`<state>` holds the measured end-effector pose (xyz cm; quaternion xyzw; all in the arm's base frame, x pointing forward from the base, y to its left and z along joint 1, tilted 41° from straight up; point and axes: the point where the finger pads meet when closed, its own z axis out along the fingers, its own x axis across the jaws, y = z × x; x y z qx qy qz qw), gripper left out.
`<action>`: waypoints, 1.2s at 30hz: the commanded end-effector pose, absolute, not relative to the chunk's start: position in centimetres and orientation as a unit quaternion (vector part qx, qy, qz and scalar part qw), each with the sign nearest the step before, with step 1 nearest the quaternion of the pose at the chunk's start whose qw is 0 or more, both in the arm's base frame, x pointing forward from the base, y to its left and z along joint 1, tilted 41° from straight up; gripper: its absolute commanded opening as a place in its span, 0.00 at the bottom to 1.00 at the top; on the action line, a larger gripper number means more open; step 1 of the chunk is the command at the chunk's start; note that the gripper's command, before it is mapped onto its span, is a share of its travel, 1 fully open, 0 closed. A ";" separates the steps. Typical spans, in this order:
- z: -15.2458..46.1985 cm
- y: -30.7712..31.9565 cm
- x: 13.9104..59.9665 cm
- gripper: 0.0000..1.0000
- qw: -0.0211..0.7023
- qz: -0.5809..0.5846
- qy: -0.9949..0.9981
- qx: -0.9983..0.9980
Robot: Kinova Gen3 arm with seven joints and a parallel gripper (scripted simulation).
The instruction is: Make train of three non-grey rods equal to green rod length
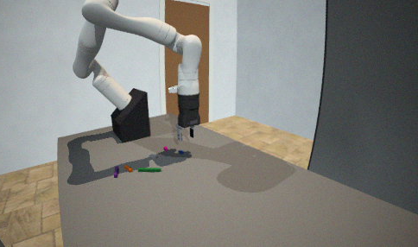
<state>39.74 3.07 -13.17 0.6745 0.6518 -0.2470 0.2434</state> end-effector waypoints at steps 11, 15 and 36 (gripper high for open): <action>-13.2 3.0 39.8 1.00 0.249 -0.243 0.641 0.684; -13.2 3.0 39.6 1.00 0.252 -0.241 0.632 0.692; -13.7 3.5 38.6 1.00 0.287 -0.204 0.512 0.783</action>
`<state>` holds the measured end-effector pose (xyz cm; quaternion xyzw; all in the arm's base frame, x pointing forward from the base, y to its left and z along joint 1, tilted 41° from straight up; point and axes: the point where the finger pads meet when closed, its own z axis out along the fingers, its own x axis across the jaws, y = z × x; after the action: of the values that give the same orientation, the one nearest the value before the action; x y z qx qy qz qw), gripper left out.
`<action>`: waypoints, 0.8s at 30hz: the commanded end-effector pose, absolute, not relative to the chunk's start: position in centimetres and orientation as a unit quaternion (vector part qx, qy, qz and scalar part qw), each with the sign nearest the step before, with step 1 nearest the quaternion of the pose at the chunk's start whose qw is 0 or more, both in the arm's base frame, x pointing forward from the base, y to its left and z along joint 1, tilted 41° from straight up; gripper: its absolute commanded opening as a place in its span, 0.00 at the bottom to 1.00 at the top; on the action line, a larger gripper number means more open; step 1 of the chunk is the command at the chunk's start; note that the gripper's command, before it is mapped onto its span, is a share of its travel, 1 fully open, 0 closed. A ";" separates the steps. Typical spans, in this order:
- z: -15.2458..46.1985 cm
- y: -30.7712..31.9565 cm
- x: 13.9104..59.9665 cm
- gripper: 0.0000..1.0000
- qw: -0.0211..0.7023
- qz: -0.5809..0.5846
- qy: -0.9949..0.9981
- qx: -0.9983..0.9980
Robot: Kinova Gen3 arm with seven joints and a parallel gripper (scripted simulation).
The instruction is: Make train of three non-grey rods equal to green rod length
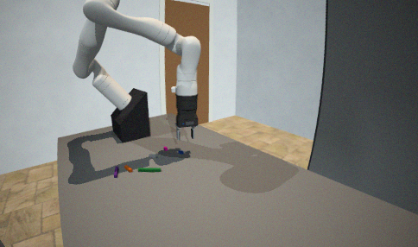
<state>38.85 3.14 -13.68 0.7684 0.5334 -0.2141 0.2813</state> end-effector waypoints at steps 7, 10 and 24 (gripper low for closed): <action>-13.9 3.6 38.3 1.00 0.300 -0.186 0.456 0.817; -14.0 3.7 38.1 1.00 0.308 -0.173 0.417 0.837; -14.3 4.0 37.7 1.00 0.339 -0.108 0.228 0.906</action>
<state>37.81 3.62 -14.38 0.8958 0.2637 -0.1261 0.3349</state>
